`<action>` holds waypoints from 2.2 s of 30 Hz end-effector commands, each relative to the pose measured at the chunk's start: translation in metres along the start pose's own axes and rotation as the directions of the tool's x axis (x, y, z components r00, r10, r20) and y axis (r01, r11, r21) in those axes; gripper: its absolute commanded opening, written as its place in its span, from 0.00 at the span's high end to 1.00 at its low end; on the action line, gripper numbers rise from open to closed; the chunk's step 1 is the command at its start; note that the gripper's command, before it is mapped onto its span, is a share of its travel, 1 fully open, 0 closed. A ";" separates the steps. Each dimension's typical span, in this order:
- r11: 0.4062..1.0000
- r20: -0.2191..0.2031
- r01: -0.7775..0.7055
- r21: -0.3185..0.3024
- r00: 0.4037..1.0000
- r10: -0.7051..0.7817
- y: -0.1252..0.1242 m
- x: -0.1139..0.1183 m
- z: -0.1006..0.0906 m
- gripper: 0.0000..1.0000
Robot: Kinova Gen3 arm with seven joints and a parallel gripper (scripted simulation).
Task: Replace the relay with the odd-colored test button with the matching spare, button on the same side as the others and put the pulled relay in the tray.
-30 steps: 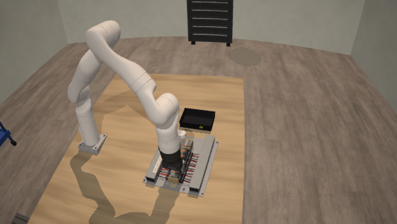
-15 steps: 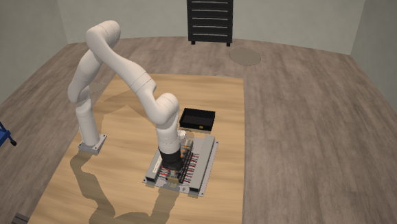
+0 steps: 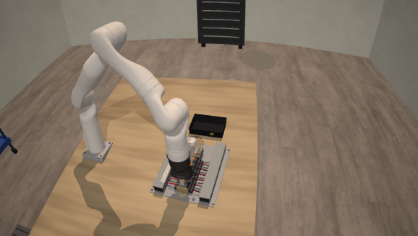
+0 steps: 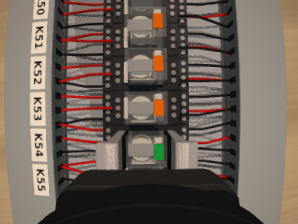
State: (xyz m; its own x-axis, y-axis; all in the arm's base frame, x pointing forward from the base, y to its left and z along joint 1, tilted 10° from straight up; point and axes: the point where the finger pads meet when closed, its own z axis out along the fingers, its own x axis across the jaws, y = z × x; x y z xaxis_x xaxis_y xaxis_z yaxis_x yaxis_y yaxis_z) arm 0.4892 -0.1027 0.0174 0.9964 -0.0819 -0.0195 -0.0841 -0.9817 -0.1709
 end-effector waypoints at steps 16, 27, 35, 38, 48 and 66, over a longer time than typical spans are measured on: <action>1.000 -0.002 0.000 -0.001 1.000 0.000 0.000 0.001 -0.001 1.00; 1.000 -0.002 0.000 -0.001 1.000 0.000 0.000 0.001 -0.001 1.00; 1.000 -0.002 0.000 -0.001 1.000 0.000 0.000 0.001 -0.001 1.00; 1.000 -0.002 0.000 -0.001 1.000 0.000 0.000 0.001 -0.001 1.00; 1.000 -0.002 0.000 -0.001 1.000 0.000 0.000 0.001 -0.005 1.00; 1.000 -0.002 0.000 0.000 1.000 0.000 0.000 0.001 -0.008 1.00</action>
State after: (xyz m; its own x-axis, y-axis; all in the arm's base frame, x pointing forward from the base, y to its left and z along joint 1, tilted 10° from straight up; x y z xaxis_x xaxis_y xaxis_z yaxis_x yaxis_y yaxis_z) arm 0.4893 -0.1030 0.0213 0.9964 -0.0817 -0.0220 -0.0843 -0.9815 -0.1721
